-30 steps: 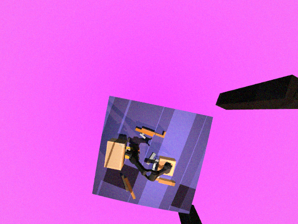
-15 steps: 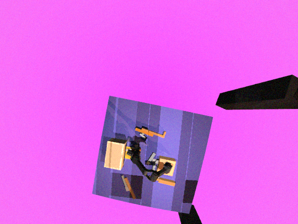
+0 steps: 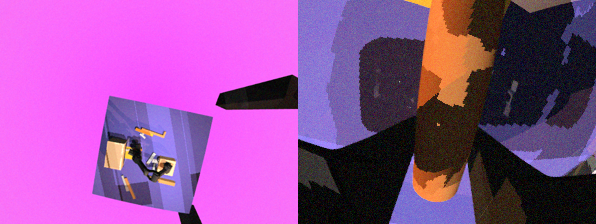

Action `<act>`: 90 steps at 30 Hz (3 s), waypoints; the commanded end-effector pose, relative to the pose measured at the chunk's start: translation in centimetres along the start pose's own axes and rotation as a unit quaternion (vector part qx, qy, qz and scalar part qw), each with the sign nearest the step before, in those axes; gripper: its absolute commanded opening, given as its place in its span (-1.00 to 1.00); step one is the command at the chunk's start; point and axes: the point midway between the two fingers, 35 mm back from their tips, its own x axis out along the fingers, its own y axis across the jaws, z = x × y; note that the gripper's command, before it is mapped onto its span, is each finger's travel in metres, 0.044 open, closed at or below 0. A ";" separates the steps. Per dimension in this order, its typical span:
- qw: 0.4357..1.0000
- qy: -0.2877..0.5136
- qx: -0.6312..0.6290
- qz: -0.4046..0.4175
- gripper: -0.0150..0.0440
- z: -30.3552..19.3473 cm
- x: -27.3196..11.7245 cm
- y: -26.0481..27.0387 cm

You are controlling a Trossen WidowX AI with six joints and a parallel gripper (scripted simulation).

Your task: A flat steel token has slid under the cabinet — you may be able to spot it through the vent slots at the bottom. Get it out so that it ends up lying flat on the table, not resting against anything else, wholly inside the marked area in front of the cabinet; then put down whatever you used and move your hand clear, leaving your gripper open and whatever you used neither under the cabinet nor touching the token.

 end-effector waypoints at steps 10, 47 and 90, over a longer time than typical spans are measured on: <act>1.000 0.002 0.000 0.002 -0.49 -1.7 0.1 0.0; 1.000 0.004 0.000 0.002 -0.49 -6.4 0.1 -0.3; 1.000 0.006 0.000 0.002 -0.49 -13.0 0.2 -0.8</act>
